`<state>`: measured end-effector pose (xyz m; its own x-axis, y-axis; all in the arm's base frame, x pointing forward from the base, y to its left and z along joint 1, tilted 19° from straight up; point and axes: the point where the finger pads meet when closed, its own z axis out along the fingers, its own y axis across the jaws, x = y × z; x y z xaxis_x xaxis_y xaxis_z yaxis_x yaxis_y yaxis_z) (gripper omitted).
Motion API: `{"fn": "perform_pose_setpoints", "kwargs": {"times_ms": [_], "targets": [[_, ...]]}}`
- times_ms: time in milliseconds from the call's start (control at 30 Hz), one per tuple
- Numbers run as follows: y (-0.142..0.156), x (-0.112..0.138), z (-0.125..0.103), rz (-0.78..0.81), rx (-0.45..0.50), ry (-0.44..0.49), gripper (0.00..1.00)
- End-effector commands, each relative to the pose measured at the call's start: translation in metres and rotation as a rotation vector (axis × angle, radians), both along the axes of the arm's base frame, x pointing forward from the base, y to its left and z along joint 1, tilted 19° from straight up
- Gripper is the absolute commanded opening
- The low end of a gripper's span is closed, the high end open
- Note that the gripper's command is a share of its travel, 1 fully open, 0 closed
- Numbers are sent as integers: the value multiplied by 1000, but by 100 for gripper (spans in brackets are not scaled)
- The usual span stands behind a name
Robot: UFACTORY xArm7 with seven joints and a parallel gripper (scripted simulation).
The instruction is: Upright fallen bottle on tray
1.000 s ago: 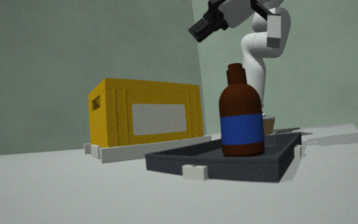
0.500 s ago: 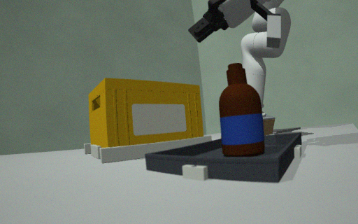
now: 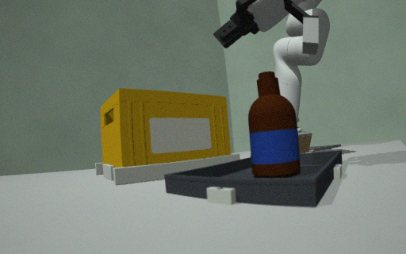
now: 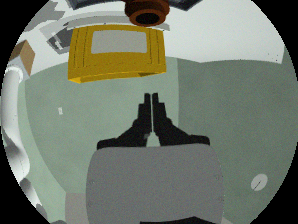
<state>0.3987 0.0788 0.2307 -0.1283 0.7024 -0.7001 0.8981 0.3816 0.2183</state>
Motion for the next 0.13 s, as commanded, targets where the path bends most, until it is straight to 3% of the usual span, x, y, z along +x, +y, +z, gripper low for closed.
{"fn": "perform_pose_setpoints", "kwargs": {"times_ms": [0,100], "targets": [[0,1,1,-1,1,-3,0],[0,1,1,-1,1,-3,0]]}}
